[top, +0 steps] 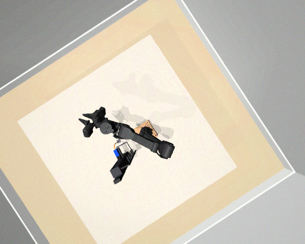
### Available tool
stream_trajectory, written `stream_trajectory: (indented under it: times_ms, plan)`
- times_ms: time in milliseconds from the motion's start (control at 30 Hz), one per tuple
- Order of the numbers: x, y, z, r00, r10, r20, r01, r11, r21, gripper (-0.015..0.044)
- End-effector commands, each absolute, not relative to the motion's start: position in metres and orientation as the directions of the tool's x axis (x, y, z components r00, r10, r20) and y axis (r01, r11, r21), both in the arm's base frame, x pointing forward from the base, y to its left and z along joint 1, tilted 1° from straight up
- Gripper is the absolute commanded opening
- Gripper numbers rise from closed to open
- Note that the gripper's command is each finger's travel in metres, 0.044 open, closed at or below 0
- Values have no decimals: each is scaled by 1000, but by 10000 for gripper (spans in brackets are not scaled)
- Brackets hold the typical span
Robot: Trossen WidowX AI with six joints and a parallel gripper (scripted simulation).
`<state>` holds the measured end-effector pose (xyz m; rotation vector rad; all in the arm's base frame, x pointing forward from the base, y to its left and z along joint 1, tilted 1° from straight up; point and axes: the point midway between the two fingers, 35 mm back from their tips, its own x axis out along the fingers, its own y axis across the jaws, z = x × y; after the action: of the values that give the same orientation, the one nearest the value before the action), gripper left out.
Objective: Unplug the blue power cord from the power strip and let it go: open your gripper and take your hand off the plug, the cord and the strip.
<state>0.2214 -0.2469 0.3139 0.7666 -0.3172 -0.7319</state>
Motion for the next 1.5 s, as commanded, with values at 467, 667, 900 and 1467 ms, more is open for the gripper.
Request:
stream_trajectory:
  times_ms: [467,667,900,1467]
  plan:
    - [279,-78,152,341,-81,-937,939,-16,343,160]
    - [248,-32,141,40,-12,-999,999,-8,40,160]
    - [248,-32,141,40,-12,-999,999,-8,40,160]
    - [250,-12,141,40,-11,-999,999,-8,40,160]
